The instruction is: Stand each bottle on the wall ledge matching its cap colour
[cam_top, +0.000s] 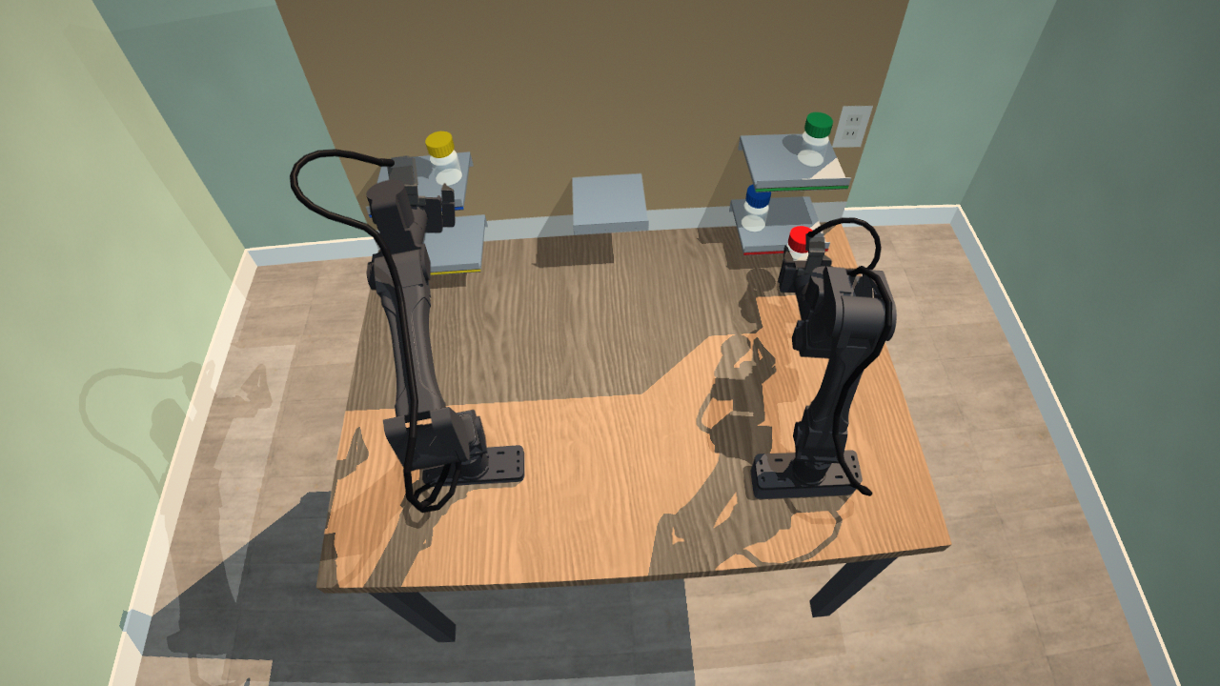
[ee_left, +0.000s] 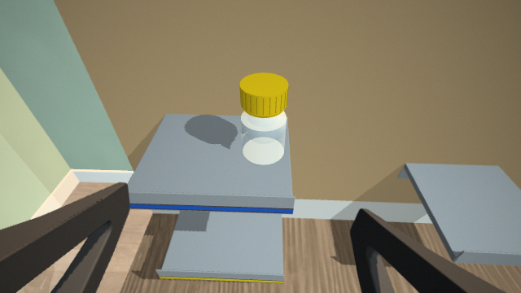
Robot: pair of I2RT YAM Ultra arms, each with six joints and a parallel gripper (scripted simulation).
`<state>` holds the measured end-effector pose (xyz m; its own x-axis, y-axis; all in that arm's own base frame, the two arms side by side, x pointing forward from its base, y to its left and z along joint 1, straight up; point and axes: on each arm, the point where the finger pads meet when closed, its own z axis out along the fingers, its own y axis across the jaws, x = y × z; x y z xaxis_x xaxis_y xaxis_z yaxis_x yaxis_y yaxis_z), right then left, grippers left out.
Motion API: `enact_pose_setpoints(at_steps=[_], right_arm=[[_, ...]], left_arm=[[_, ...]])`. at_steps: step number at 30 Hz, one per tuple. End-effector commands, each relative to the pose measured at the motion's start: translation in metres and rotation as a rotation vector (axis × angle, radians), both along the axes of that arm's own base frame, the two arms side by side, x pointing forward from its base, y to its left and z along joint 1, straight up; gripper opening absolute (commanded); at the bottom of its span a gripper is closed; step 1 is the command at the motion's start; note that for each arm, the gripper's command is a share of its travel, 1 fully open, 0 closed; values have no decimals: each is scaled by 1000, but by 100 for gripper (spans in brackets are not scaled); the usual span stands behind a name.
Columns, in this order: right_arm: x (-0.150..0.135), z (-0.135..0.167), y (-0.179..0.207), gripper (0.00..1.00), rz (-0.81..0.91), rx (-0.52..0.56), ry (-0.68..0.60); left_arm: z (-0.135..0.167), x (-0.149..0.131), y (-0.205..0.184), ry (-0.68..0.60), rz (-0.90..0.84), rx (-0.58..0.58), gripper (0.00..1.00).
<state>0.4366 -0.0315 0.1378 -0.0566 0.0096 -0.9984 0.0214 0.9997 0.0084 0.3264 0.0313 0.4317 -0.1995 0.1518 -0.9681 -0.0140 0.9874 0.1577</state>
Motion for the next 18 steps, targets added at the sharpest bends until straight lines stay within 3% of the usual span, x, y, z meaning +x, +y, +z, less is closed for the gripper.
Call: enact_pose_setpoints(at_steps=[1, 18], right_arm=[[5, 20, -4, 52, -16, -9, -67], [30, 16, -22, 52, -7, -7, -55]], left_arm=[[15, -2, -3, -36, -6, 4, 100], [15, -2, -3, -36, -6, 4, 100]])
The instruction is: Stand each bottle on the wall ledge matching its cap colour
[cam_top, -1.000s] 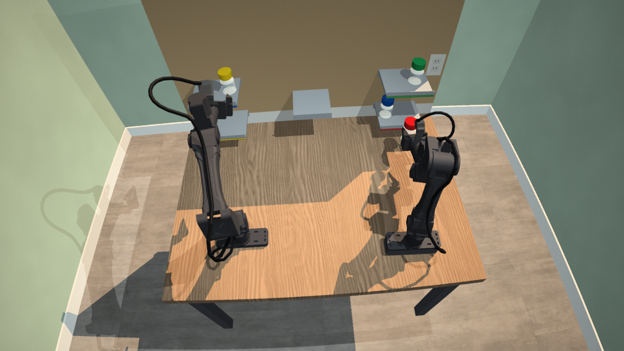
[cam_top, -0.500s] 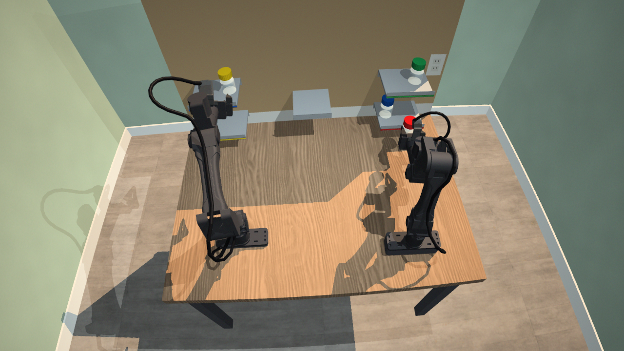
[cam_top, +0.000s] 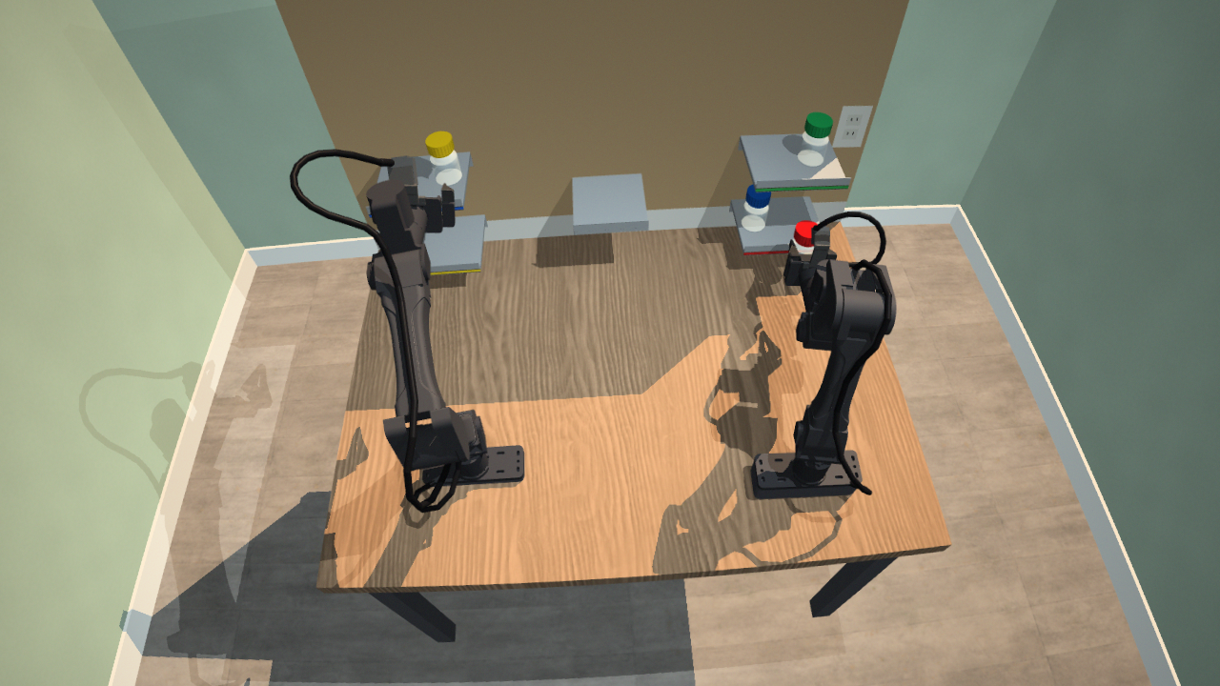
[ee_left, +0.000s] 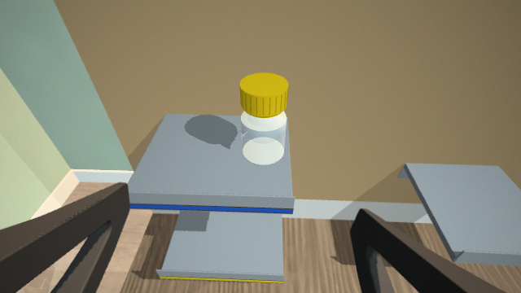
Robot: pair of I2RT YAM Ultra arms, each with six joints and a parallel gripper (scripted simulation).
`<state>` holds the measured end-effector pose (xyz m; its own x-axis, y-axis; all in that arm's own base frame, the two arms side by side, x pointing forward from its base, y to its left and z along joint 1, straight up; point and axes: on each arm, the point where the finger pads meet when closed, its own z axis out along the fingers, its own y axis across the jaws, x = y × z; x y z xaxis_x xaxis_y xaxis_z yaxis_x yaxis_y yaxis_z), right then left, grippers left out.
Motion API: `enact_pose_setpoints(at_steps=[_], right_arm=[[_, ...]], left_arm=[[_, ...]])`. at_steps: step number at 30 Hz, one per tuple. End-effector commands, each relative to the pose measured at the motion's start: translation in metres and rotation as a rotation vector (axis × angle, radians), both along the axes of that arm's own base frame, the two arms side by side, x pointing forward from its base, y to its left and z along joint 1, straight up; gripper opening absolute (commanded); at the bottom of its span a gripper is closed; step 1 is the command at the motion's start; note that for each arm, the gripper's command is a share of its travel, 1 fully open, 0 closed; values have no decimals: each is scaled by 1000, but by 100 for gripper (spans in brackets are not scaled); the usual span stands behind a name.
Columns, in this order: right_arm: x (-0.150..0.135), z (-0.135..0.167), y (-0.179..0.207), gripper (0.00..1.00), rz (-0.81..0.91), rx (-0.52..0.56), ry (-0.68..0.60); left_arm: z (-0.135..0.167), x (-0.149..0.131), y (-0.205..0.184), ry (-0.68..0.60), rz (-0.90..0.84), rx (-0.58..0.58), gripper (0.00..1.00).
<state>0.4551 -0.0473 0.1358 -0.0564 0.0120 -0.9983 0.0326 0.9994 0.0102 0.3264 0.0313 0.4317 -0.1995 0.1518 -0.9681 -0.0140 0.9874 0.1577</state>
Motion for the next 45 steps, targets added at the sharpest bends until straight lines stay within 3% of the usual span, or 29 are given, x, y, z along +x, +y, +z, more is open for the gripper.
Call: enact_pose_setpoints(at_steps=[1, 17, 28, 38, 45], right_arm=[[14, 18, -7, 52, 4, -13, -54], [37, 20, -26, 52, -4, -15, -62], [38, 25, -26, 52, -8, -18, -74], [41, 46, -29, 52, -13, -23, -95], [48, 34, -28, 52, -17, -18, -66]], left_arm=[[15, -2, -3, -36, -6, 4, 100], [15, -2, -3, -36, -6, 4, 100], [15, -2, -3, -36, -6, 4, 100], [15, -2, -3, -36, -6, 4, 100], [15, -2, -3, -36, -6, 4, 100]])
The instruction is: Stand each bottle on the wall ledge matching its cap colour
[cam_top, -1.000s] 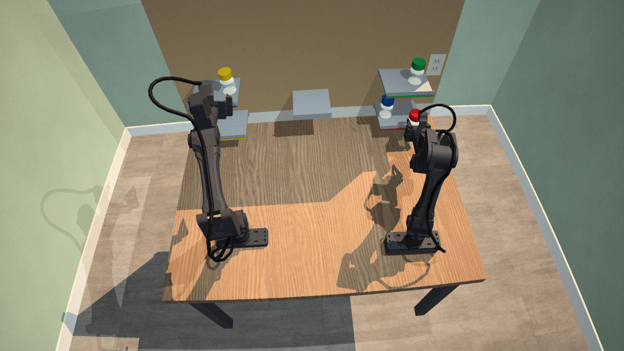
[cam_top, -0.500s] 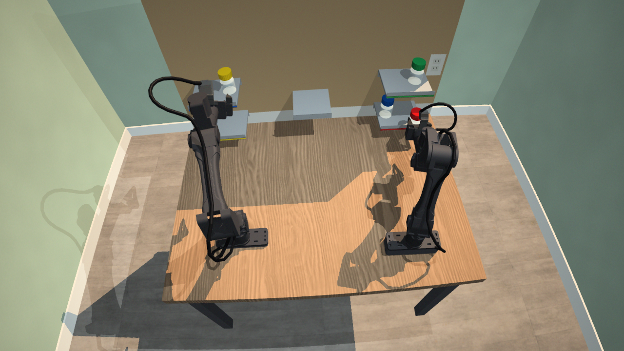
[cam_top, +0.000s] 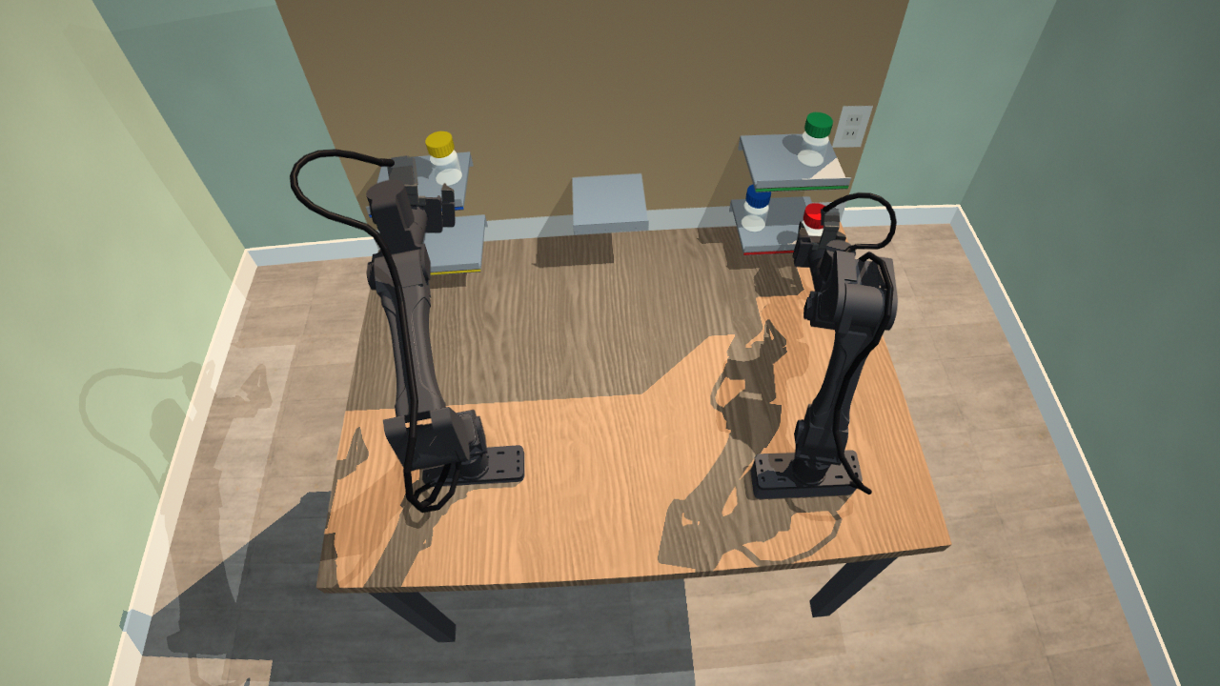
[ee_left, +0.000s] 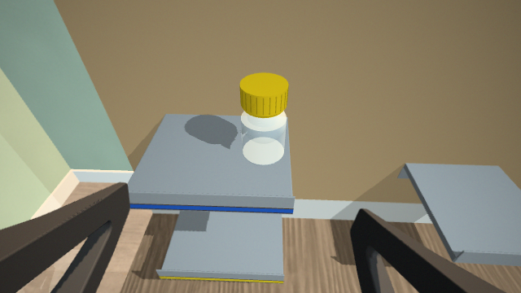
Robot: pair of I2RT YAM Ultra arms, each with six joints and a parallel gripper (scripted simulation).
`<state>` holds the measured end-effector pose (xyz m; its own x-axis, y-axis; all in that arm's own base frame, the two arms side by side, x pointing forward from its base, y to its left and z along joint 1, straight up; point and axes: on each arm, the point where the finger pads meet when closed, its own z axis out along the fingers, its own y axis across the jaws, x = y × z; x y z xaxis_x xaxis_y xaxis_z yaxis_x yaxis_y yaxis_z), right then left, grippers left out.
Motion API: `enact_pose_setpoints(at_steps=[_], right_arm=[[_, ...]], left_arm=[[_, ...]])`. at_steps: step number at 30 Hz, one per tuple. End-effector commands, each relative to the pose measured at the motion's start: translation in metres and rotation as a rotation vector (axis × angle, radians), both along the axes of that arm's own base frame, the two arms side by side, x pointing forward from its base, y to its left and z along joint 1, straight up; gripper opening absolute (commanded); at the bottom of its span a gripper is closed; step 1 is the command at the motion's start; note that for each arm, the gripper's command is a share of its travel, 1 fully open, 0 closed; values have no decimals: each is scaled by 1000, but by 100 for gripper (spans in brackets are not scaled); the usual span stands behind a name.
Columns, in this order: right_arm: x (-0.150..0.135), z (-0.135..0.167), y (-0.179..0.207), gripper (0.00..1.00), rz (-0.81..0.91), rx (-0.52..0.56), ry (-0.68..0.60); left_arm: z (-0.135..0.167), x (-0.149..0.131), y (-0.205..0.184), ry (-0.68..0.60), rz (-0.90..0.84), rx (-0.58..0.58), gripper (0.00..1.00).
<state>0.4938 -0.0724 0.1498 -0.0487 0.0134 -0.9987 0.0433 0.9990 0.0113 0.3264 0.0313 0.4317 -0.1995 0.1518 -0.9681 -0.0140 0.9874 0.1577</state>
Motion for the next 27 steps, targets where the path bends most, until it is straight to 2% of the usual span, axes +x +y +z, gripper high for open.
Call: enact_pose_setpoints(at_steps=[1, 14, 27], right_arm=[[12, 20, -3, 52, -9, -20, -59], [68, 24, -3, 52, -3, -29, -94], [76, 32, -2, 52, 5, -33, -116]], left_arm=[[15, -2, -3, -36, -6, 4, 100], [15, -2, -3, -36, -6, 4, 100], [15, -2, -3, -36, -6, 4, 100]])
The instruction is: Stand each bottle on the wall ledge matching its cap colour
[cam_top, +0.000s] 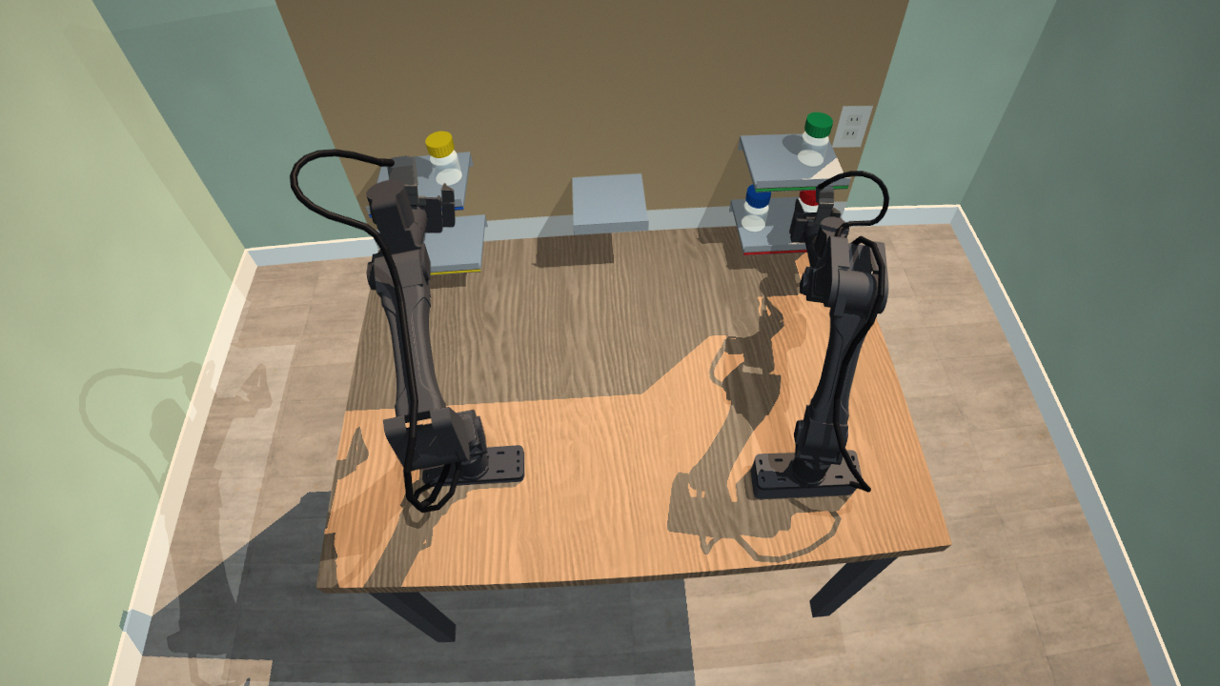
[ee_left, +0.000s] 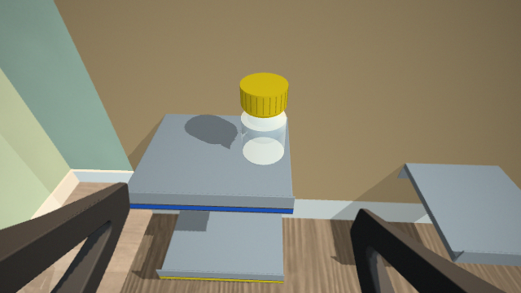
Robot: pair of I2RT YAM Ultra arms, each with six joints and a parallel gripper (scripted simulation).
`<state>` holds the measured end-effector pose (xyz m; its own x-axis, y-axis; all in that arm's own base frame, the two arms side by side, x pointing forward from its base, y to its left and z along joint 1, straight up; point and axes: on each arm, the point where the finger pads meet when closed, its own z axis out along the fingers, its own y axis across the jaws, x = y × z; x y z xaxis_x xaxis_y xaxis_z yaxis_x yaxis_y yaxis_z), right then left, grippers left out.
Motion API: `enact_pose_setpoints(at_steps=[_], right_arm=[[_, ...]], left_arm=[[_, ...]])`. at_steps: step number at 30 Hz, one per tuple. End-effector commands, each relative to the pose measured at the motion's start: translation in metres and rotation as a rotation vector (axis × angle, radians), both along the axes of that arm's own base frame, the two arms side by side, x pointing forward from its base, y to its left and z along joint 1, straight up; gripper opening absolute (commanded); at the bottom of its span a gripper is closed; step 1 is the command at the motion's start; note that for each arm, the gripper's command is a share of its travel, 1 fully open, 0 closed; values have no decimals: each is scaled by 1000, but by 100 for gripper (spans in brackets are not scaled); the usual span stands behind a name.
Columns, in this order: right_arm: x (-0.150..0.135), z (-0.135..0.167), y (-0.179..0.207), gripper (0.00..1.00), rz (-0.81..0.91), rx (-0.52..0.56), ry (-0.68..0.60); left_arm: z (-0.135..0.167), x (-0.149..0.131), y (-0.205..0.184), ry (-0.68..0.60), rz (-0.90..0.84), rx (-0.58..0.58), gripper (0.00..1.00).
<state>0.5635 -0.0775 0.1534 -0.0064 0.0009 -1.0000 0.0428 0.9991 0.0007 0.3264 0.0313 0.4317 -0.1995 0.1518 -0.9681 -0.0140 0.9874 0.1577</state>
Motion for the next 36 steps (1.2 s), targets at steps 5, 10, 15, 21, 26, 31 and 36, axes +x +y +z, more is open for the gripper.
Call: enact_pose_setpoints(at_steps=[5, 10, 15, 21, 26, 31, 36], right_arm=[[7, 29, 3, 52, 4, -20, -74], [4, 24, 0, 52, 2, -13, -63], [4, 24, 0, 52, 2, -13, -63], [4, 24, 0, 52, 2, -13, -63], [4, 24, 0, 52, 2, -13, -63], [4, 24, 0, 52, 2, -13, -63], [4, 24, 0, 52, 2, -13, -63]], left_arm=[[15, -2, -3, -36, -6, 4, 100], [22, 3, -2, -64, -1, -3, 81], [36, 32, 1, -190, 7, -29, 81], [-1, 101, 1, -263, 2, -92, 81], [-35, 130, -1, -271, -2, -125, 81], [-75, 151, -5, -253, -5, -154, 81], [-102, 158, -7, -201, -5, -162, 81]])
